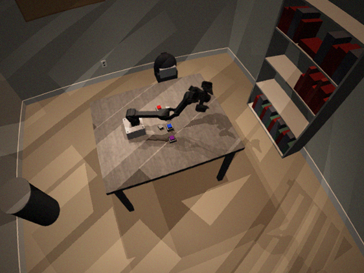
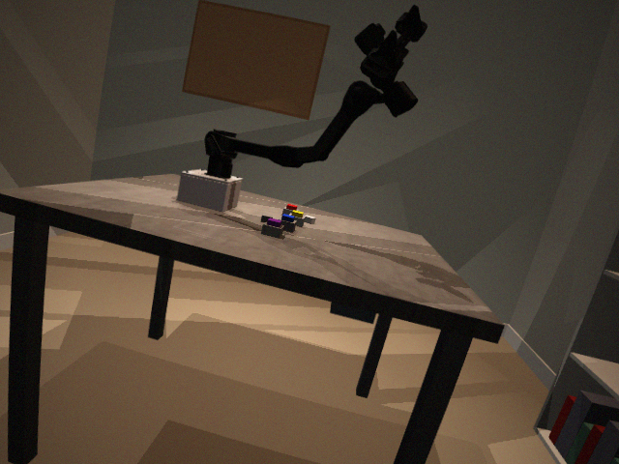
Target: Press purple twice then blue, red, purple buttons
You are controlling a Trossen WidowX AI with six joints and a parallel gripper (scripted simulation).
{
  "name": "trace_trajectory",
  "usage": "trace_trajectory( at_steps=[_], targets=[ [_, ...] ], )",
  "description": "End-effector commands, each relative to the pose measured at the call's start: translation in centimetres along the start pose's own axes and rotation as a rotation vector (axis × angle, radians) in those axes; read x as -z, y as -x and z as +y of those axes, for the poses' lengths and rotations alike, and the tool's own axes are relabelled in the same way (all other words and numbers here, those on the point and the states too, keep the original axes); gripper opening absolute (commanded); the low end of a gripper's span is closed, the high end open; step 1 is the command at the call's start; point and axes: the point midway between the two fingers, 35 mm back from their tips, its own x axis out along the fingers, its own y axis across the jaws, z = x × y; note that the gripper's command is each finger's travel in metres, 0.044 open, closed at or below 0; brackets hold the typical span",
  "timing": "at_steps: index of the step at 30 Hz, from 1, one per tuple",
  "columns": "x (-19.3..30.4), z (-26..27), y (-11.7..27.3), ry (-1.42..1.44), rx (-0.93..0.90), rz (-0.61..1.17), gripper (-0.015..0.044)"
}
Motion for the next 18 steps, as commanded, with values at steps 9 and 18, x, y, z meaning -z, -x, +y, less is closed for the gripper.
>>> trace_trajectory(
  at_steps=[9, 18],
  targets=[
    [-13.6, 0.3, -6.4, -0.225, -0.068, -0.269, 0.04],
    [-32.1, 1.5, -8.1, -0.423, -0.306, -0.629, 0.04]
  ],
)
